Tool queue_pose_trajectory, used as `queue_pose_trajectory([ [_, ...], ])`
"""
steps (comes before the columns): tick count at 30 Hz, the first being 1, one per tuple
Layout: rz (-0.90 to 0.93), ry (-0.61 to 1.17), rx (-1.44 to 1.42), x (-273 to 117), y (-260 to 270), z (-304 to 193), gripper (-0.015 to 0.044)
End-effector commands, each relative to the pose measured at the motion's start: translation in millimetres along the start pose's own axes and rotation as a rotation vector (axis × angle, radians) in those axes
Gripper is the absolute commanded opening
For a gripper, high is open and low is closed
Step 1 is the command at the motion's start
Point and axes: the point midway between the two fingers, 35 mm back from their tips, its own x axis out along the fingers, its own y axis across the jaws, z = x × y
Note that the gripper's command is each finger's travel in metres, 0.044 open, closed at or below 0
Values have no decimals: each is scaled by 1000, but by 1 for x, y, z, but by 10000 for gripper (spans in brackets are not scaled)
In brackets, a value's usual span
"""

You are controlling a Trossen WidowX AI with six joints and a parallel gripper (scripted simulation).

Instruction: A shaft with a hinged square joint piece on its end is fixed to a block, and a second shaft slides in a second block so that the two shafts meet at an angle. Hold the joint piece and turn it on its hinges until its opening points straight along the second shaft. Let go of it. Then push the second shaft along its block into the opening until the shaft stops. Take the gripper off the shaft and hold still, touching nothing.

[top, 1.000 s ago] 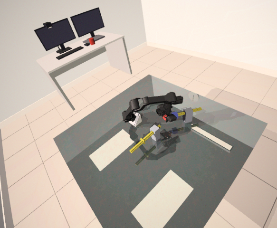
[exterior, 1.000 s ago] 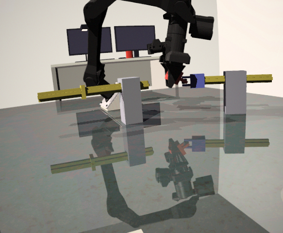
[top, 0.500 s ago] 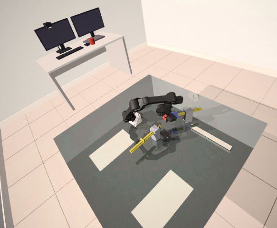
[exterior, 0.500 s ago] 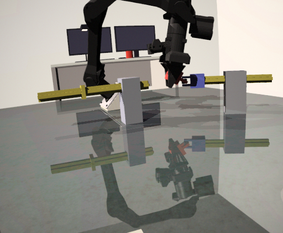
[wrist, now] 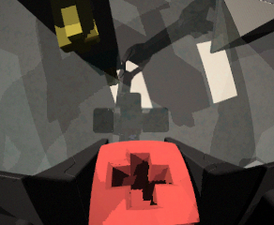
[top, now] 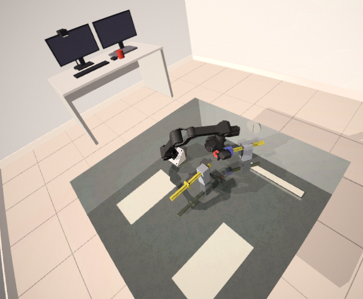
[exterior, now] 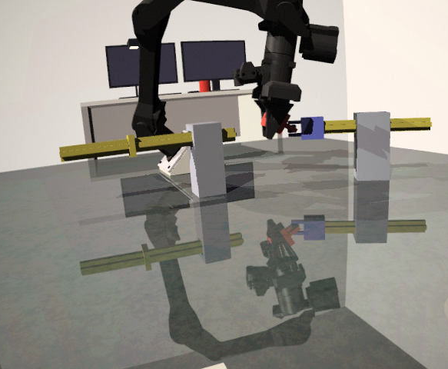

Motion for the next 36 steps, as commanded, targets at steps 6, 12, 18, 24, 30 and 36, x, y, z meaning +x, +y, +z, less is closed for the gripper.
queue_pose_trajectory([
  [6,0,0,0,0,0,0,68],
  [12,0,0,0,0,0,0,0],
  [18,2,50,-26,2,1,0,0],
  [24,9,149,-81,7,4,1,0],
  [30,8,237,-130,11,7,1,0],
  [36,3,324,-179,15,9,0,0],
])
